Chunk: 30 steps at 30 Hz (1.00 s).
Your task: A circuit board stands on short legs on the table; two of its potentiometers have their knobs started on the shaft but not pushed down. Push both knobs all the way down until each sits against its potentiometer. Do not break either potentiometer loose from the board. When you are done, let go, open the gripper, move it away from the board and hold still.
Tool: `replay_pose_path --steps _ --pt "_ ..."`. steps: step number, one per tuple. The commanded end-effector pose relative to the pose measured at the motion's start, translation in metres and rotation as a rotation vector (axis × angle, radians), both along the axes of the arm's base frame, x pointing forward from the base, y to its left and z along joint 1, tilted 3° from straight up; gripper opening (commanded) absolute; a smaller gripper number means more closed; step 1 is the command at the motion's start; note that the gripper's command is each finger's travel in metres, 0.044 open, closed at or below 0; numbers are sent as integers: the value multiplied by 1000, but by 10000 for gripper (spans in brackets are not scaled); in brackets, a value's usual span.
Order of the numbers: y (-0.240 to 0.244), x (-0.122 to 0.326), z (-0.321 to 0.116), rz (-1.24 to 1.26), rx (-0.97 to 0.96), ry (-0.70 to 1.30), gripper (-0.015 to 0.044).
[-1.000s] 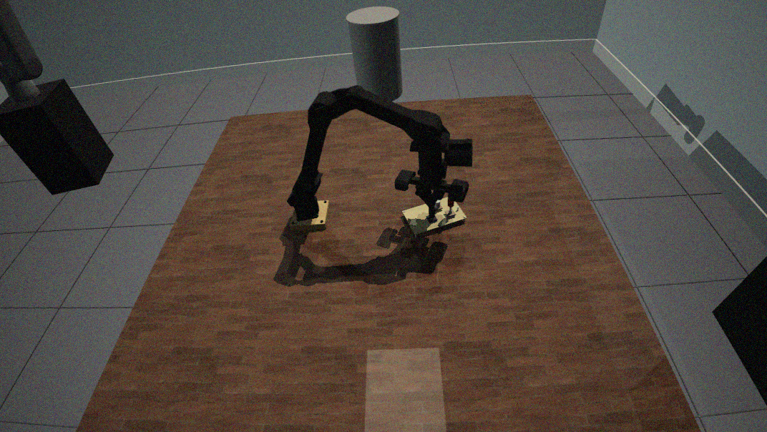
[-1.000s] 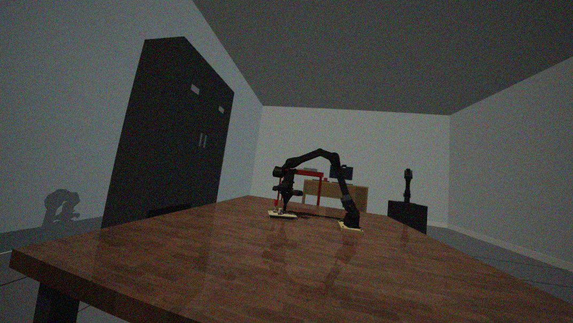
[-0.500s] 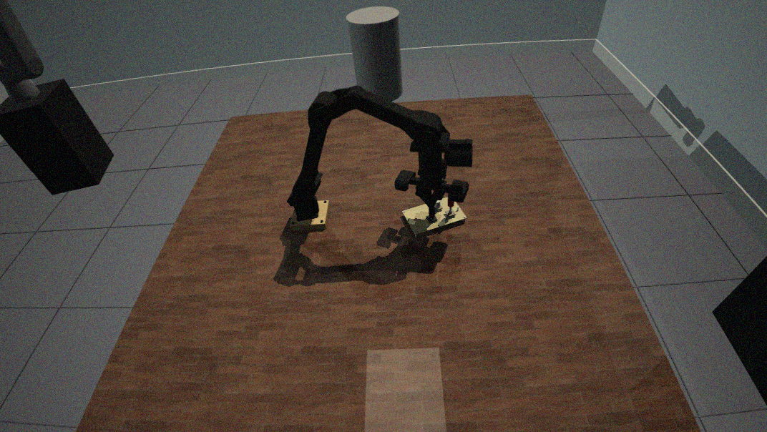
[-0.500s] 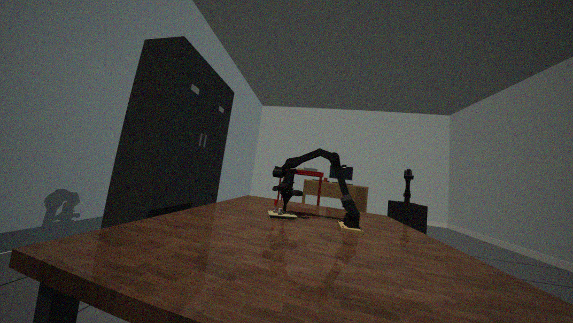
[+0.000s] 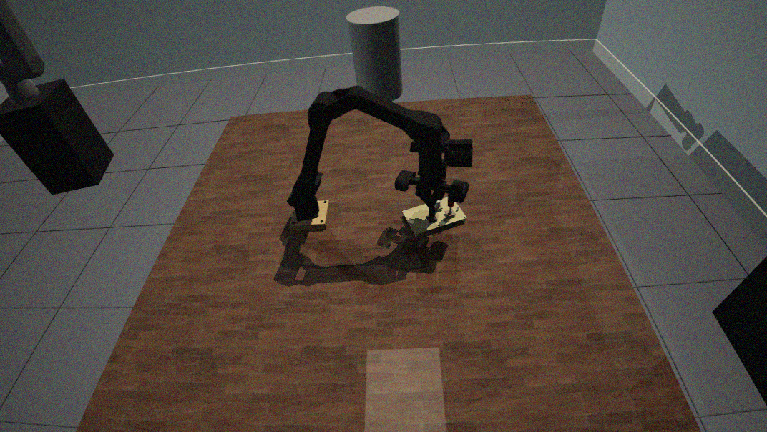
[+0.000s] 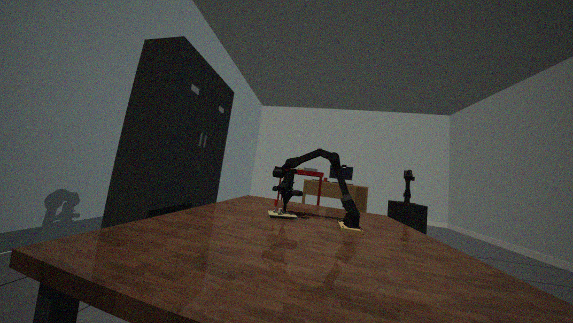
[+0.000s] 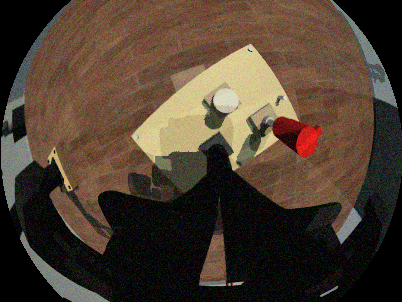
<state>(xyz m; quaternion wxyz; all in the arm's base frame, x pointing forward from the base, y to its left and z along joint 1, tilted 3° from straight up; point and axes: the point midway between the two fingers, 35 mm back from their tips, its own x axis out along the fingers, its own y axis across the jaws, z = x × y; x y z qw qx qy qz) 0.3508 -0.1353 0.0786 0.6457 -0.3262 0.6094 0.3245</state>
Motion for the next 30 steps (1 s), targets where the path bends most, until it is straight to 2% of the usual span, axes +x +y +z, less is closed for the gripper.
replay_pose_path --steps 1,23,30 --pt "1 2 -11 -1 11 15 0" --pt "0 1 22 -1 11 15 0" --pt "0 0 16 -1 9 21 184"
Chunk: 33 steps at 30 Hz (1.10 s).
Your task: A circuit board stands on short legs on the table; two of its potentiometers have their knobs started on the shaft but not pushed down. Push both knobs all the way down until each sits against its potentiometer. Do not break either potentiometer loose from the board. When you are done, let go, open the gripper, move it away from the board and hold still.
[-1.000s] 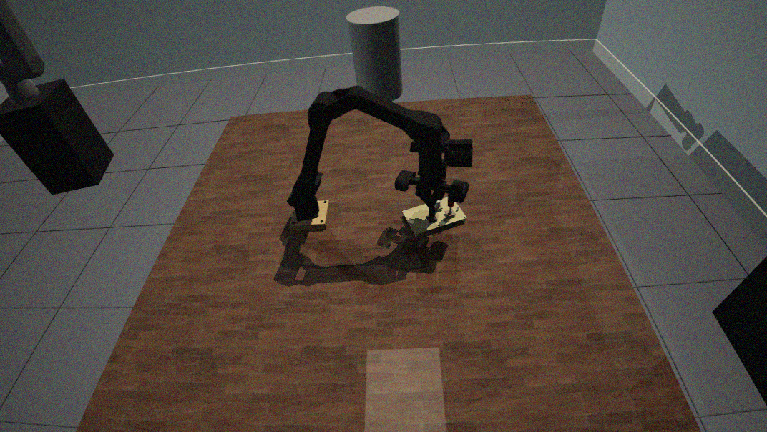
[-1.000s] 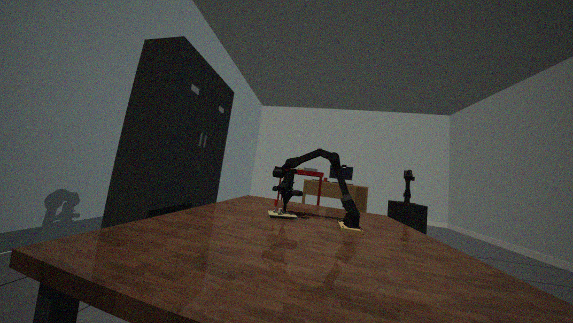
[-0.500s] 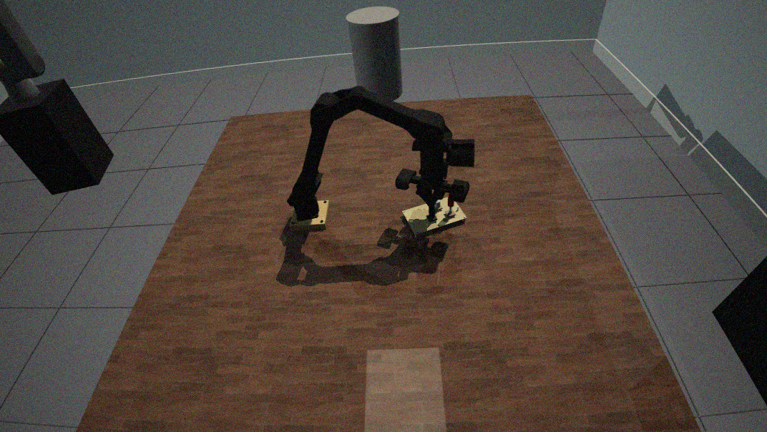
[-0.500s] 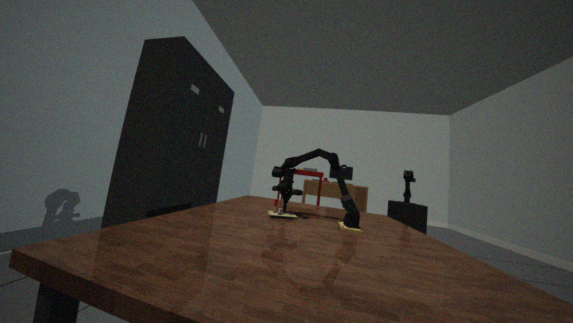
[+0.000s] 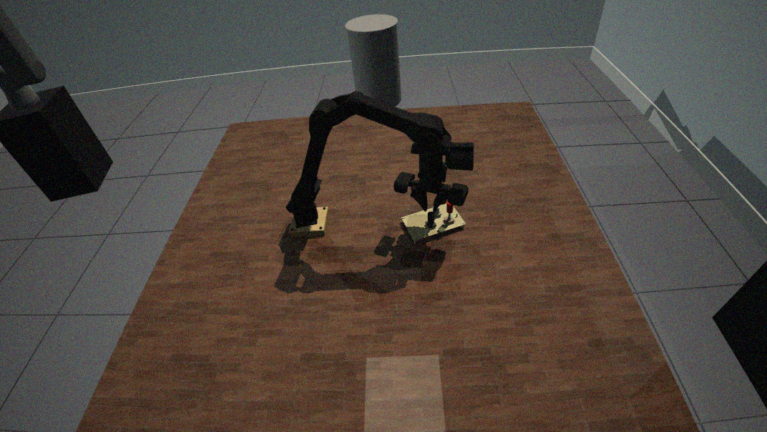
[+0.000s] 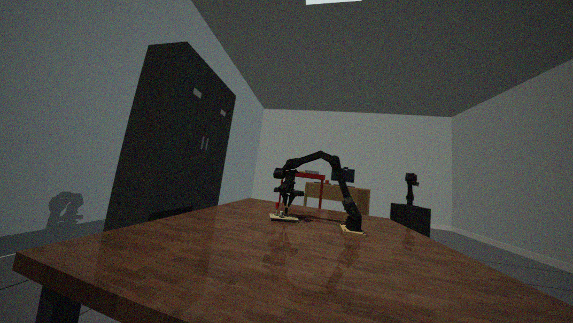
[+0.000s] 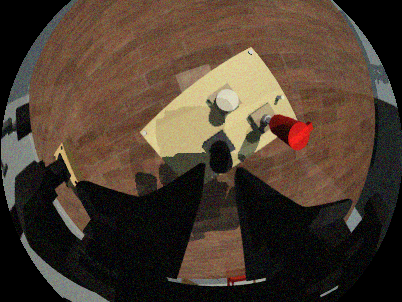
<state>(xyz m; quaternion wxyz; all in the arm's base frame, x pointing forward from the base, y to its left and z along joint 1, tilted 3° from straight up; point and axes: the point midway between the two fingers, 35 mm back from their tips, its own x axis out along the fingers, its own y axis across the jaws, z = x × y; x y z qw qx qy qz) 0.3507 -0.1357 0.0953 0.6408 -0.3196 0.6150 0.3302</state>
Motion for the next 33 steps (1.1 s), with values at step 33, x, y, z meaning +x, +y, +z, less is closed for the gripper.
replay_pose_path --steps 33 --pt "1 40 39 843 -40 -41 0"
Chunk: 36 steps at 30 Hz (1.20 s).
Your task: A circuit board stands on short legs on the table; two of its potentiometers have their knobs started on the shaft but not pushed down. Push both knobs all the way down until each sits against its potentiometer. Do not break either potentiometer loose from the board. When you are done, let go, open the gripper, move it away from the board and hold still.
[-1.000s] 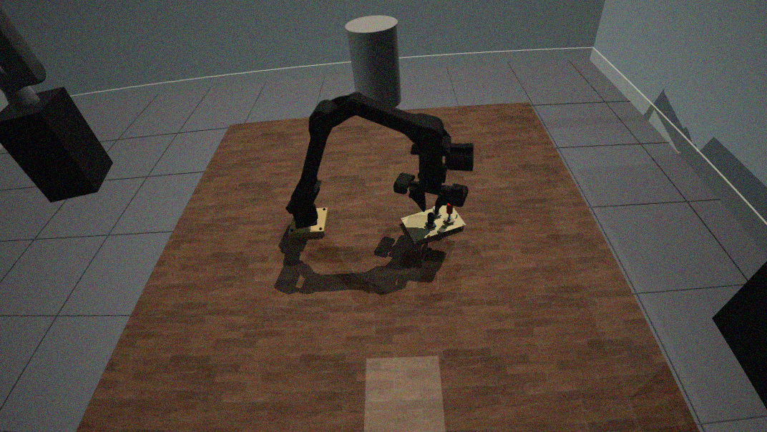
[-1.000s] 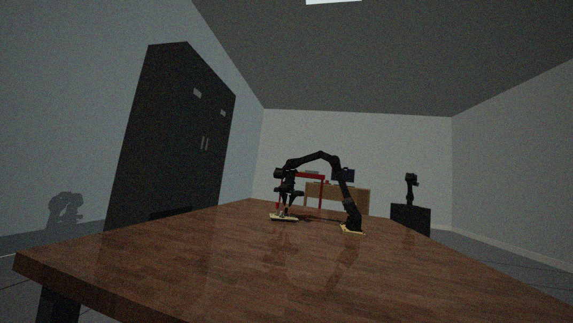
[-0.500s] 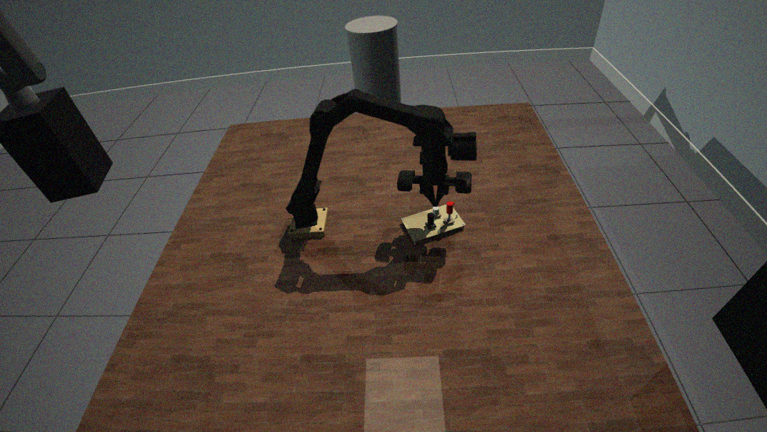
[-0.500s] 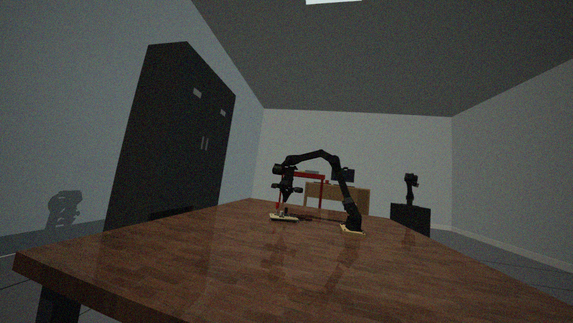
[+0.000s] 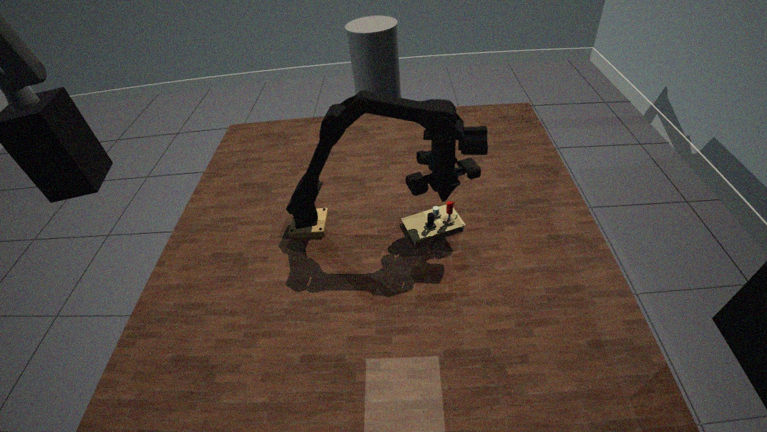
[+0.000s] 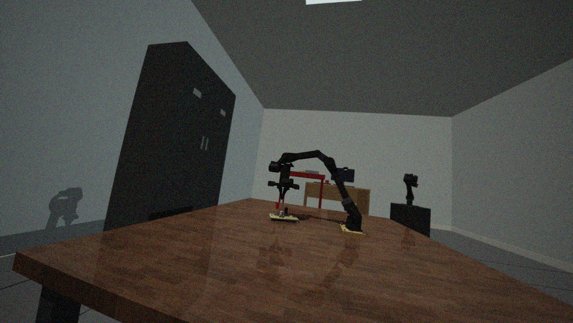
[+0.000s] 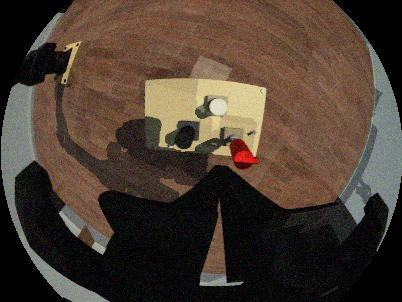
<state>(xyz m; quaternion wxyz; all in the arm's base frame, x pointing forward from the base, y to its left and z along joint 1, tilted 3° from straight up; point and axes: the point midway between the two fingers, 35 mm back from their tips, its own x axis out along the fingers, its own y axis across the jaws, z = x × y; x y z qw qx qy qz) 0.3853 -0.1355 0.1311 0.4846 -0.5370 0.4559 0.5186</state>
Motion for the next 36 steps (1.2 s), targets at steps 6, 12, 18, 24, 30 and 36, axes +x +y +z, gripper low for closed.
replay_pose_path --steps 6,12,18,24,30,36 --pt "1 13 9 318 -1 -2 0" --pt "2 19 13 523 -4 -2 0" --pt "2 21 14 573 -4 -3 0" --pt "2 21 7 573 -4 -3 0" --pt "3 21 3 573 -4 -3 0" --pt "3 22 -6 573 -4 -3 0"
